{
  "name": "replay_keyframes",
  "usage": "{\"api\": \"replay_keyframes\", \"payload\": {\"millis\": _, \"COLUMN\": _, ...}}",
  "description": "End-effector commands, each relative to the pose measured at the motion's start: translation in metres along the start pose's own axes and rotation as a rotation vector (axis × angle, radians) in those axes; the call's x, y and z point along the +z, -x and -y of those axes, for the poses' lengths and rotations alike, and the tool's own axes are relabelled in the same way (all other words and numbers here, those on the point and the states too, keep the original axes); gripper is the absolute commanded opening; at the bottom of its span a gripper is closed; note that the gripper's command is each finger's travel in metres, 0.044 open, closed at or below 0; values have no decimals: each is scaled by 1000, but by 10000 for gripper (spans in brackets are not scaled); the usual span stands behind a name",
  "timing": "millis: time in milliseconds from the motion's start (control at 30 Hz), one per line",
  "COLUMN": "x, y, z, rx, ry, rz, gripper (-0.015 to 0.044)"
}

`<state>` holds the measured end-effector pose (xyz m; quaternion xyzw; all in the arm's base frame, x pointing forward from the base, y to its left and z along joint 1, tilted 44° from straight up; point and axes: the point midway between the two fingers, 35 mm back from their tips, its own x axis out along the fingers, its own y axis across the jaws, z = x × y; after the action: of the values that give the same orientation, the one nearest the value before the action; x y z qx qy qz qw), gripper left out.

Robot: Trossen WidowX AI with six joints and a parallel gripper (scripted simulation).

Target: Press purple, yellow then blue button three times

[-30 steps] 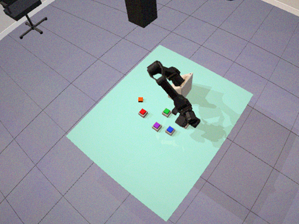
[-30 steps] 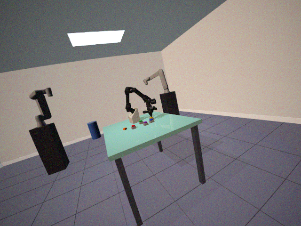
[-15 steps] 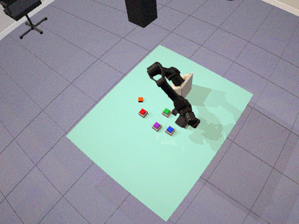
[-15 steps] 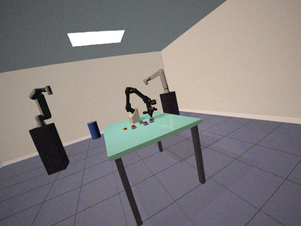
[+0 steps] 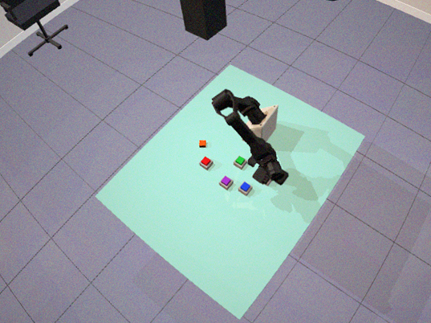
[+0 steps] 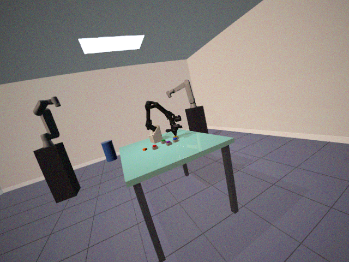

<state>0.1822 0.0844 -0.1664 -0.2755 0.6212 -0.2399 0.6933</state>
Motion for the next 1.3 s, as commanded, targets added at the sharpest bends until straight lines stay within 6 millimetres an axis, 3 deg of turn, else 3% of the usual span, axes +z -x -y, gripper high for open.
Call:
{"api": "replay_keyframes", "payload": {"millis": 0, "x": -3, "y": -2, "z": 2, "rx": -9, "ry": 12, "rz": -5, "gripper": 20}}
{"api": "replay_keyframes", "payload": {"millis": 100, "x": 0, "y": 2, "z": 0, "rx": 0, "ry": 1, "rz": 0, "gripper": 20}}
{"api": "replay_keyframes", "payload": {"millis": 200, "x": -2, "y": 28, "z": 1, "rx": -7, "ry": 11, "rz": -5, "gripper": 20}}
{"api": "replay_keyframes", "payload": {"millis": 367, "x": -2, "y": 34, "z": 0, "rx": -7, "ry": 12, "rz": -5, "gripper": 20}}
{"api": "replay_keyframes", "payload": {"millis": 467, "x": -1, "y": 79, "z": -1, "rx": -5, "ry": 13, "rz": -6, "gripper": 20}}
{"api": "replay_keyframes", "payload": {"millis": 533, "x": -2, "y": 93, "z": 0, "rx": -5, "ry": 13, "rz": -6, "gripper": 20}}
{"api": "replay_keyframes", "payload": {"millis": 700, "x": 7, "y": 94, "z": 2, "rx": -2, "ry": 14, "rz": -6, "gripper": 20}}
{"api": "replay_keyframes", "payload": {"millis": 867, "x": 80, "y": 94, "z": 36, "rx": -3, "ry": 12, "rz": -3, "gripper": 20}}
{"api": "replay_keyframes", "payload": {"millis": 933, "x": 98, "y": 93, "z": 49, "rx": -9, "ry": 10, "rz": -3, "gripper": 20}}
{"api": "replay_keyframes", "payload": {"millis": 1067, "x": 100, "y": 92, "z": 50, "rx": -10, "ry": 10, "rz": -3, "gripper": 20}}
{"api": "replay_keyframes", "payload": {"millis": 1133, "x": 101, "y": 78, "z": 50, "rx": -10, "ry": 10, "rz": -2, "gripper": 20}}
{"api": "replay_keyframes", "payload": {"millis": 1200, "x": 101, "y": 44, "z": 51, "rx": -11, "ry": 10, "rz": -2, "gripper": 20}}
{"api": "replay_keyframes", "payload": {"millis": 1267, "x": 100, "y": 30, "z": 52, "rx": -13, "ry": 10, "rz": -2, "gripper": 20}}
